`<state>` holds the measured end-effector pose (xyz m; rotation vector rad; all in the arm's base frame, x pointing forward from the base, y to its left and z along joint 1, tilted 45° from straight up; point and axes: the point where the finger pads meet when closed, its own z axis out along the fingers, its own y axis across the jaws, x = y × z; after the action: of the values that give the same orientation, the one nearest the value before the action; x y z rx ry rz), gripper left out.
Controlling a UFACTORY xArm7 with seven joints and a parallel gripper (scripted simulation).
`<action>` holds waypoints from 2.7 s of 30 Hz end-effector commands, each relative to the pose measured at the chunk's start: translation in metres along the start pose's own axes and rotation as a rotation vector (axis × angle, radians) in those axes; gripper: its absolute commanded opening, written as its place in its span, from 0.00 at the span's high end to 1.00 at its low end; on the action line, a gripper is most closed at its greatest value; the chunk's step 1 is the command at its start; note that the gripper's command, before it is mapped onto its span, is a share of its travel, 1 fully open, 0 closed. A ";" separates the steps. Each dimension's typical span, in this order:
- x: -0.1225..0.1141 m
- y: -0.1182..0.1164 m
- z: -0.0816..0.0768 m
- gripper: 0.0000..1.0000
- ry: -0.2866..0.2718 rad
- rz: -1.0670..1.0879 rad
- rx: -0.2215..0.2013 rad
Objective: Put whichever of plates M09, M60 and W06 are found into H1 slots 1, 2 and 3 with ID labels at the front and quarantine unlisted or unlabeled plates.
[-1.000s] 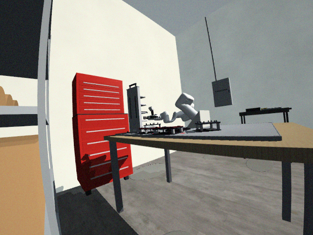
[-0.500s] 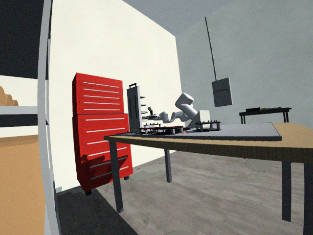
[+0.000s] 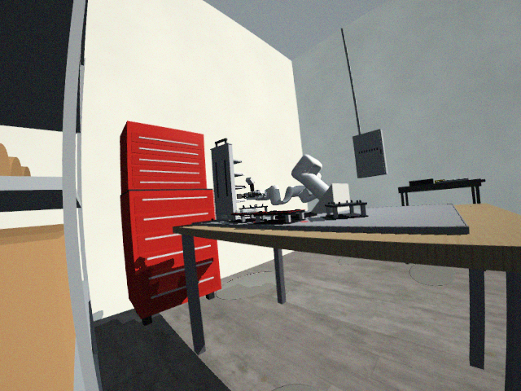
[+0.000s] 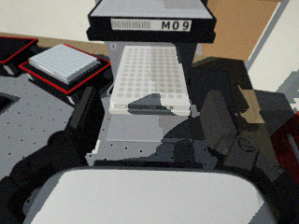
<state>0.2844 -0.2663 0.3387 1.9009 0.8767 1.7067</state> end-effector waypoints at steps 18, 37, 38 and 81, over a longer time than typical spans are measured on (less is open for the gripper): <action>0.001 0.000 0.000 0.00 0.000 -0.002 0.001; 0.001 0.000 0.000 0.00 0.000 -0.002 0.001; 0.001 0.000 0.000 0.00 0.000 -0.002 0.001; 0.001 0.000 -0.033 0.00 0.000 -0.002 0.001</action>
<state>0.2576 -0.2687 0.3426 1.9009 0.8773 1.7067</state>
